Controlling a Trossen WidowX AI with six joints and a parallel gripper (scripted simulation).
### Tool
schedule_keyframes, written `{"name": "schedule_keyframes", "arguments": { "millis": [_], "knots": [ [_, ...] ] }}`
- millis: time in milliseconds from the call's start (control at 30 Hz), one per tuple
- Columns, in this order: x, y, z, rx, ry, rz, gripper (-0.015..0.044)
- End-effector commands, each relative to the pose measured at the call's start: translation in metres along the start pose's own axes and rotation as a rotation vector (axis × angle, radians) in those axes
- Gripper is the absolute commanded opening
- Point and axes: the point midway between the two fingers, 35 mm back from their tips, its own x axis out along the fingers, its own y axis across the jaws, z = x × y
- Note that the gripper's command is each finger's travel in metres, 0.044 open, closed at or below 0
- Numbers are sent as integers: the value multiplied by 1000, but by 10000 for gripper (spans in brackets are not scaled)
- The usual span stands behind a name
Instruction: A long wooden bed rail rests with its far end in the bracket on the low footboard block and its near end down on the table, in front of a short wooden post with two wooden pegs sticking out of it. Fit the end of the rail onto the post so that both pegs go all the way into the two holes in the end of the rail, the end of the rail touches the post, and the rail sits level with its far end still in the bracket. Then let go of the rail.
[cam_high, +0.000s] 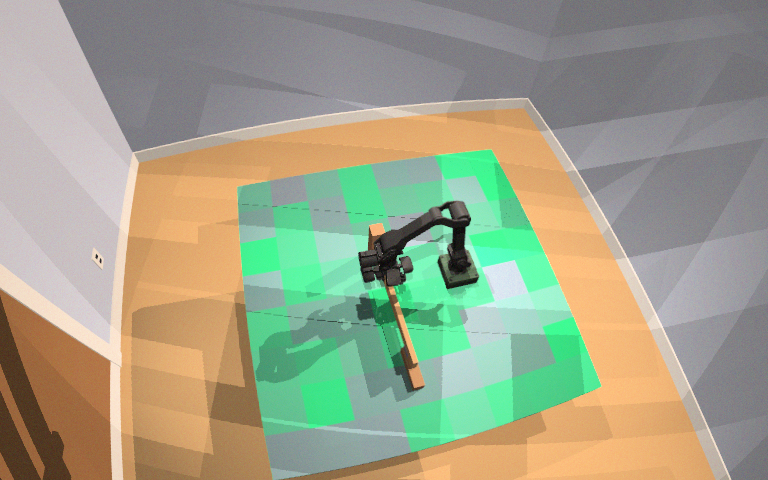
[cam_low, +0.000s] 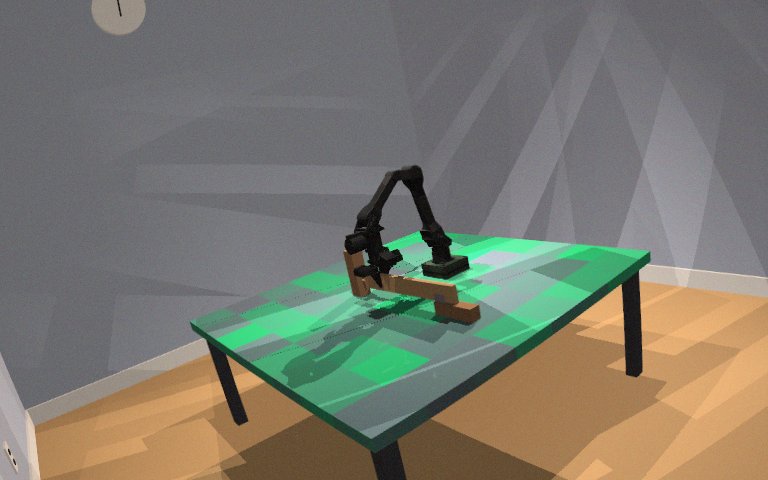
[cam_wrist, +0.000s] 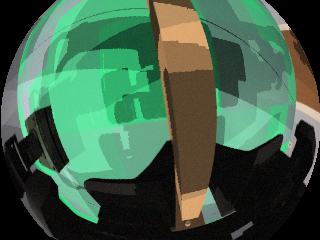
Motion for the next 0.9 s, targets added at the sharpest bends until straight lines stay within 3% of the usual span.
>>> {"name": "schedule_keyframes", "arguments": {
  "millis": [0,867],
  "knots": [
    [-5,-3,1,3,-4,-11,0],
    [-6,-2,1,3,-4,-11,0]
  ]
}}
